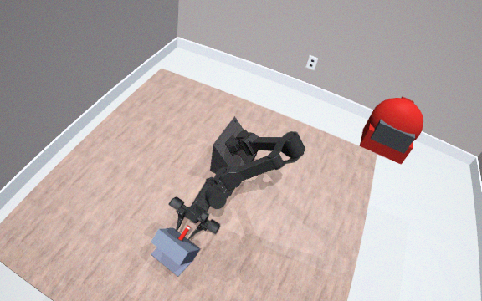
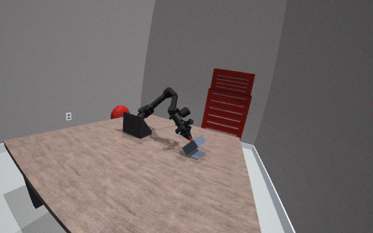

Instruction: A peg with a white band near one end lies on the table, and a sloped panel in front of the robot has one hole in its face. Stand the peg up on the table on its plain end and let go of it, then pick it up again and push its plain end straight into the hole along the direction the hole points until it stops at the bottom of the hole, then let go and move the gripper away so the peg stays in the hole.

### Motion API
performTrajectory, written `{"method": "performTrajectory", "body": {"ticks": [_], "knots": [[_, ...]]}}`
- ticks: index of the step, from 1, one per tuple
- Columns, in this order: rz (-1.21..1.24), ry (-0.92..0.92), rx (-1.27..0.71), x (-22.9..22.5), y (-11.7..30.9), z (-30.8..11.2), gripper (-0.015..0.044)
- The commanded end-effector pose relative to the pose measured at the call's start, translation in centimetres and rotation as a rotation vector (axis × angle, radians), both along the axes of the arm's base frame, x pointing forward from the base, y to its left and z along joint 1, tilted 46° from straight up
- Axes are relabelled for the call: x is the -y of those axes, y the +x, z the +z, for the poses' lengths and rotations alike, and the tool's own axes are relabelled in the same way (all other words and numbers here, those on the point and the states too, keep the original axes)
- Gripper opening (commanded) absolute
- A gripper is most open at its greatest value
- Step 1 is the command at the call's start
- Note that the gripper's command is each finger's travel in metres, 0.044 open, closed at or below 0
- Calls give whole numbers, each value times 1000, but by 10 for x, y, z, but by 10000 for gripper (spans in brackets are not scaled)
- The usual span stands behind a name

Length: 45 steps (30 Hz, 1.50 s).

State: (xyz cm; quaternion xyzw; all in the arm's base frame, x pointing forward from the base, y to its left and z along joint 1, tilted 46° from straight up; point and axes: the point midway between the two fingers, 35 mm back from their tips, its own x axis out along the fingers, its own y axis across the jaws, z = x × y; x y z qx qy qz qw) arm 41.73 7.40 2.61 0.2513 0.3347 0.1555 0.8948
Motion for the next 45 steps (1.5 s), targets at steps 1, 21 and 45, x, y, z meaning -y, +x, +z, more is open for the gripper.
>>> {"method": "performTrajectory", "body": {"ticks": [1, 21, 45], "knots": [[-1, -1, 0, 0, 0, 0, 341], [-4, -3, -2, 11, -14, 13, 440], [-8, -5, -4, 25, -32, 28, 440]]}}
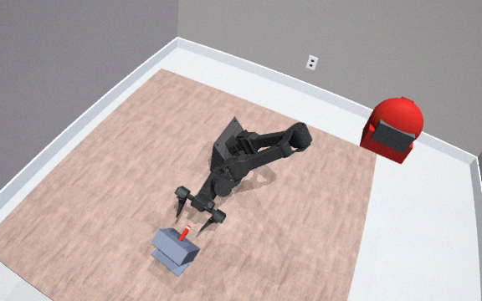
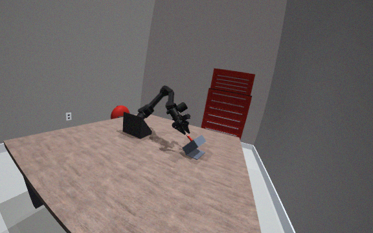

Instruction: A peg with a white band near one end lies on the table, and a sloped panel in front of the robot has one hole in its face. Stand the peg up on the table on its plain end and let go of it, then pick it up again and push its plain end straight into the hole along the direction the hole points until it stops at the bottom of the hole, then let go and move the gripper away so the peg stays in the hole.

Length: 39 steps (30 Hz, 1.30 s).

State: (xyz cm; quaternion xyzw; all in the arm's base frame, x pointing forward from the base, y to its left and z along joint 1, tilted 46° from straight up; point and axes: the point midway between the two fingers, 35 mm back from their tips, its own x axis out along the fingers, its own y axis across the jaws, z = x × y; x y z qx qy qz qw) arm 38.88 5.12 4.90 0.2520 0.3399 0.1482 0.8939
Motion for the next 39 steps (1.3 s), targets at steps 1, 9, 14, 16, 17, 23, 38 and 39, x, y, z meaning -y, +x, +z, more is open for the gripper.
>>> {"method": "performTrajectory", "body": {"ticks": [1, 9, 14, 16, 17, 23, 38, 39], "knots": [[2, 0, 9, 3, -4, 6, 440], [0, -1, 9, 8, -11, 11, 440], [0, -1, 8, 10, -15, 14, 440], [-1, -1, 8, 11, -16, 15, 440], [-1, -1, 8, 12, -17, 15, 440], [-2, -1, 8, 15, -22, 18, 440], [-5, -1, 7, 23, -34, 25, 440], [-5, -1, 7, 24, -35, 25, 440]]}}
